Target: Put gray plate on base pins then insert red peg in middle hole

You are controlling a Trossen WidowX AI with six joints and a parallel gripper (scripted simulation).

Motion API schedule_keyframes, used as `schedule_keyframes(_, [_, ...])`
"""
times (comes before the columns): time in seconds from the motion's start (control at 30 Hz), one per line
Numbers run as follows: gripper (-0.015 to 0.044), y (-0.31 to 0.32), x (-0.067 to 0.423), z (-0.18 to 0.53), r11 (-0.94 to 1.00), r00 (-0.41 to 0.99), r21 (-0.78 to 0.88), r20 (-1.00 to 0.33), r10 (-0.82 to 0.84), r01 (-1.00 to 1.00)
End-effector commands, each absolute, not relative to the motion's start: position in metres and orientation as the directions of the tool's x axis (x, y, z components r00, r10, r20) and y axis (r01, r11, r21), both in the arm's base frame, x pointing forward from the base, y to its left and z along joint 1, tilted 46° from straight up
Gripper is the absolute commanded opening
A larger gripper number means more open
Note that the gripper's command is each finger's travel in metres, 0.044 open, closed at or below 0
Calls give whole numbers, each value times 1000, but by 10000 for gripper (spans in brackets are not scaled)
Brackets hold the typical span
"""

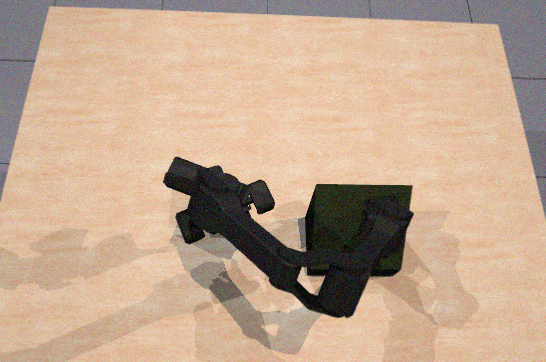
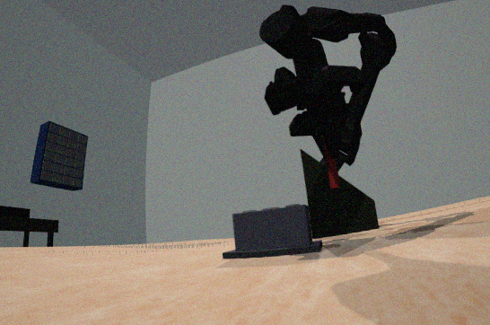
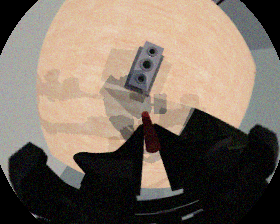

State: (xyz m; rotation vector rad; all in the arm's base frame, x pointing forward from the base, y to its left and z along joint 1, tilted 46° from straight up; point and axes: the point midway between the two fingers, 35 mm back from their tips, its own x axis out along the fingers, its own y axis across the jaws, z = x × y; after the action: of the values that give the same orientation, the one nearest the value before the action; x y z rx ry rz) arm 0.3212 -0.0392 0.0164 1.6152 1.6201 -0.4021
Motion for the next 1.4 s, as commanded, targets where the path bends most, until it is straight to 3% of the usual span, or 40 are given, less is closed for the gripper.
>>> schedule_keyframes(0.0, [0, -51, 327, 8, 140, 134, 311, -715, 686, 940])
schedule_keyframes(0.8, [0, -102, 340, -46, 140, 140, 321, -709, 691, 936])
schedule_keyframes(1.37, [0, -104, 341, -48, 140, 140, 322, -708, 692, 936])
